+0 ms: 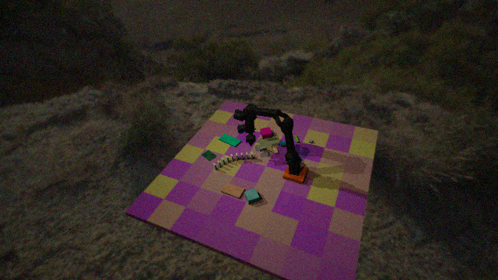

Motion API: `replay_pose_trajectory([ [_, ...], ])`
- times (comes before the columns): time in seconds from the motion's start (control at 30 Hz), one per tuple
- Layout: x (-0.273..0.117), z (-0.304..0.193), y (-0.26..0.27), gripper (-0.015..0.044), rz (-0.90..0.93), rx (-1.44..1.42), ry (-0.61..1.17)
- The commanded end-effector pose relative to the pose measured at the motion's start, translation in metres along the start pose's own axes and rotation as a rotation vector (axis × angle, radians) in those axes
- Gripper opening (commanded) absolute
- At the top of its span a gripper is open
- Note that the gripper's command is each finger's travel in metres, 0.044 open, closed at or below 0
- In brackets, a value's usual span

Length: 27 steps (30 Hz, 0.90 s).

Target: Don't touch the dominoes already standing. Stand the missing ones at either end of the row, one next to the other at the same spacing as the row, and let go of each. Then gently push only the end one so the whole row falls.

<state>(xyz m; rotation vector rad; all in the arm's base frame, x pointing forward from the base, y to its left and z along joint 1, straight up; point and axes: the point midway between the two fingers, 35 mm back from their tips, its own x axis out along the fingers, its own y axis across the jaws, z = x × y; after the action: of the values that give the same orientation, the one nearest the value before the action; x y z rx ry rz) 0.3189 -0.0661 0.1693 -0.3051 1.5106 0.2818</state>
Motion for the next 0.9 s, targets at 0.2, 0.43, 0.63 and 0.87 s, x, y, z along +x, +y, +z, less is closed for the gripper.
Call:
replay_pose_trajectory([
  [0.2,0.013,-0.044,-0.023,0.044,0.008,-0.399,0.014],
  [0.43,0.036,-0.101,-0.038,0.044,0.012,-0.909,0.017],
  [0.63,0.053,-0.14,-0.039,0.044,0.017,-1.265,0.018],
  [0.87,0.071,-0.171,-0.038,0.044,0.023,-1.604,0.018],
])
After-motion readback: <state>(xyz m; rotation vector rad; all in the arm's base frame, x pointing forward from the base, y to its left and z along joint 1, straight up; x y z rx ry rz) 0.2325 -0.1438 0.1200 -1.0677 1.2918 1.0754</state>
